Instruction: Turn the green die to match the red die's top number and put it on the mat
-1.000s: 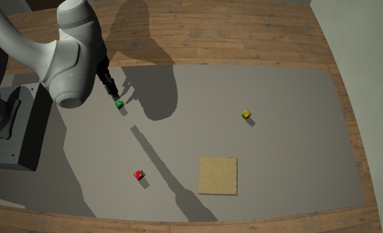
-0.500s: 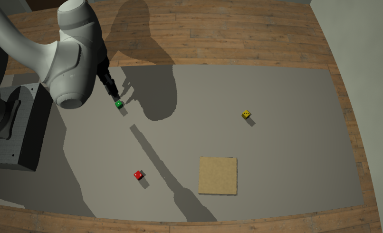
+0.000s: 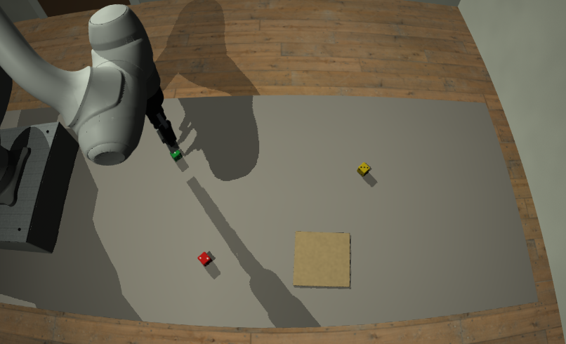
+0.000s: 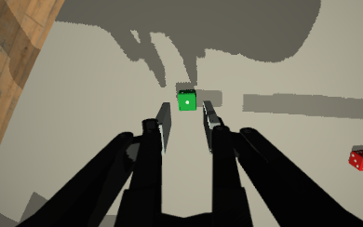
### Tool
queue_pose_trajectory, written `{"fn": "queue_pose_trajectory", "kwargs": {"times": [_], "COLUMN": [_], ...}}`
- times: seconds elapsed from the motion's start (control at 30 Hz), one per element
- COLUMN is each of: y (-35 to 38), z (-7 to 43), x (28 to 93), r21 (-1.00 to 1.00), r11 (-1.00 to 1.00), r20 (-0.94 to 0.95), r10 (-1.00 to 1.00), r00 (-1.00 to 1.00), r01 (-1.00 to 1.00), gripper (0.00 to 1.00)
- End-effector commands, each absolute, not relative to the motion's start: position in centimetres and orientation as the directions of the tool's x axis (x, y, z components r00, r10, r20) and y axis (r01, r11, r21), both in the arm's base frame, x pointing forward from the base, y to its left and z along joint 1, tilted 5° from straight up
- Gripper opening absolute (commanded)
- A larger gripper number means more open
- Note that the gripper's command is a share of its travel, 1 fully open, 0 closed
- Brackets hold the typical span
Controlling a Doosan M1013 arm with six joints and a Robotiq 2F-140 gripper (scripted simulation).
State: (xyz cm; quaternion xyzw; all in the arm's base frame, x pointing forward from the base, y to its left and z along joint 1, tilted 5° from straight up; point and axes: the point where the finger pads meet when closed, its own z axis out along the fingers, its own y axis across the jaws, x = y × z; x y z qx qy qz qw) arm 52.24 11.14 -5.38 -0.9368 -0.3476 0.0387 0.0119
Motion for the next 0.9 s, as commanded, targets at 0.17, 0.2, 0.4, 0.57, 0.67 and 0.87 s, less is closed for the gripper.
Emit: {"fn": "queue_pose_trajectory", "kwargs": {"times": [0.17, 0.2, 0.4, 0.57, 0.67, 0.87], "y": [11.1, 11.1, 11.1, 11.1, 11.1, 11.1], "z": [-6.5, -6.5, -7.4, -8.1, -8.3, -8.6], "x": [52.2, 52.2, 52.1, 52.1, 52.1, 52.1], "r21": [-0.049, -0.049, -0.049, -0.049, -0.049, -0.049], "r11": [-0.758, -0.758, -0.758, -0.758, -0.758, -0.758], "r20": [-0.064, -0.064, -0.064, -0.064, -0.064, -0.064], "r10": [0.652, 0.652, 0.652, 0.652, 0.652, 0.652], "r00": [0.755, 0.755, 0.755, 0.755, 0.755, 0.755], "r01": [0.650, 0.650, 0.650, 0.650, 0.650, 0.650], "gripper": [0.32, 0.32, 0.32, 0.32, 0.32, 0.32]}}
